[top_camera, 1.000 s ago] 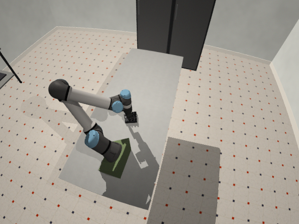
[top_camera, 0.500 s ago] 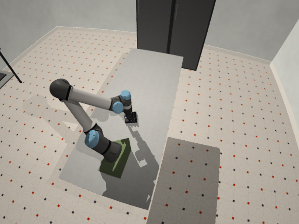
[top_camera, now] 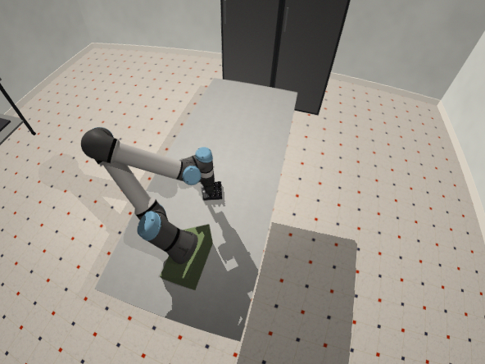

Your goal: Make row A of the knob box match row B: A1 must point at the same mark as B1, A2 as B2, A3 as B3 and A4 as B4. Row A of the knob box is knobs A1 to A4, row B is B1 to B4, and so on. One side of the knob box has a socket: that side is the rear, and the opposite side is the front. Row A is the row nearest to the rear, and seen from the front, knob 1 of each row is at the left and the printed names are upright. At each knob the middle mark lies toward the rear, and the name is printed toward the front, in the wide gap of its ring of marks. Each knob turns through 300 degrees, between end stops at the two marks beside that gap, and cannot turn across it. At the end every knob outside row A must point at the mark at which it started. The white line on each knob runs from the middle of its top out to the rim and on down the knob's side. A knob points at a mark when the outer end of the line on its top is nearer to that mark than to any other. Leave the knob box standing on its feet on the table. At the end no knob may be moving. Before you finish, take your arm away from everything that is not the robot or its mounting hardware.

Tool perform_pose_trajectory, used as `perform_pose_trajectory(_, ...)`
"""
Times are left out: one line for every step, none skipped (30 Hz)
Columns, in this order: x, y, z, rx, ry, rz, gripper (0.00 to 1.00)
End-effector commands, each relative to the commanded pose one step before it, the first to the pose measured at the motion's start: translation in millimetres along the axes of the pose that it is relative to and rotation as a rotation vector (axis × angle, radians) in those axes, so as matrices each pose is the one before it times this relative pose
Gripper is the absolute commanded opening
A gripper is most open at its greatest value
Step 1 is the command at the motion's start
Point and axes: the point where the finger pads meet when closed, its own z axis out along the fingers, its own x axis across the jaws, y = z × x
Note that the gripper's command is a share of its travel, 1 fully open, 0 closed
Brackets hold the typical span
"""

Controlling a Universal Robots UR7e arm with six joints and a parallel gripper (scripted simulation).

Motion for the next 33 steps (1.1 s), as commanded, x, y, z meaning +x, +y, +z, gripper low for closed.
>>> perform_pose_trajectory(0.14, 0.38, -0.28, -0.00105, 0.00044, -0.00025, 0.46)
perform_pose_trajectory(0.0, 0.0, 0.0, 0.0, 0.0, 0.0, 0.46)
perform_pose_trajectory(0.0, 0.0, 0.0, 0.0, 0.0, 0.0, 0.46)
perform_pose_trajectory(0.0, 0.0, 0.0, 0.0, 0.0, 0.0, 0.46)
perform_pose_trajectory(0.0, 0.0, 0.0, 0.0, 0.0, 0.0, 0.46)
perform_pose_trajectory(0.0, 0.0, 0.0, 0.0, 0.0, 0.0, 0.46)
perform_pose_trajectory(0.0, 0.0, 0.0, 0.0, 0.0, 0.0, 0.46)
perform_pose_trajectory(0.0, 0.0, 0.0, 0.0, 0.0, 0.0, 0.46)
perform_pose_trajectory(0.0, 0.0, 0.0, 0.0, 0.0, 0.0, 0.46)
perform_pose_trajectory(0.0, 0.0, 0.0, 0.0, 0.0, 0.0, 0.46)
perform_pose_trajectory(0.0, 0.0, 0.0, 0.0, 0.0, 0.0, 0.46)
perform_pose_trajectory(0.0, 0.0, 0.0, 0.0, 0.0, 0.0, 0.46)
perform_pose_trajectory(0.0, 0.0, 0.0, 0.0, 0.0, 0.0, 0.46)
perform_pose_trajectory(0.0, 0.0, 0.0, 0.0, 0.0, 0.0, 0.46)
perform_pose_trajectory(0.0, 0.0, 0.0, 0.0, 0.0, 0.0, 0.46)
perform_pose_trajectory(0.0, 0.0, 0.0, 0.0, 0.0, 0.0, 0.46)
perform_pose_trajectory(0.0, 0.0, 0.0, 0.0, 0.0, 0.0, 0.46)
perform_pose_trajectory(0.0, 0.0, 0.0, 0.0, 0.0, 0.0, 0.46)
perform_pose_trajectory(0.0, 0.0, 0.0, 0.0, 0.0, 0.0, 0.46)
perform_pose_trajectory(0.0, 0.0, 0.0, 0.0, 0.0, 0.0, 0.46)
perform_pose_trajectory(0.0, 0.0, 0.0, 0.0, 0.0, 0.0, 0.46)
perform_pose_trajectory(0.0, 0.0, 0.0, 0.0, 0.0, 0.0, 0.46)
perform_pose_trajectory(0.0, 0.0, 0.0, 0.0, 0.0, 0.0, 0.46)
perform_pose_trajectory(0.0, 0.0, 0.0, 0.0, 0.0, 0.0, 0.46)
perform_pose_trajectory(0.0, 0.0, 0.0, 0.0, 0.0, 0.0, 0.46)
perform_pose_trajectory(0.0, 0.0, 0.0, 0.0, 0.0, 0.0, 0.46)
perform_pose_trajectory(0.0, 0.0, 0.0, 0.0, 0.0, 0.0, 0.46)
perform_pose_trajectory(0.0, 0.0, 0.0, 0.0, 0.0, 0.0, 0.3)
perform_pose_trajectory(0.0, 0.0, 0.0, 0.0, 0.0, 0.0, 0.3)
perform_pose_trajectory(0.0, 0.0, 0.0, 0.0, 0.0, 0.0, 0.3)
perform_pose_trajectory(0.0, 0.0, 0.0, 0.0, 0.0, 0.0, 0.3)
perform_pose_trajectory(0.0, 0.0, 0.0, 0.0, 0.0, 0.0, 0.3)
perform_pose_trajectory(0.0, 0.0, 0.0, 0.0, 0.0, 0.0, 0.3)
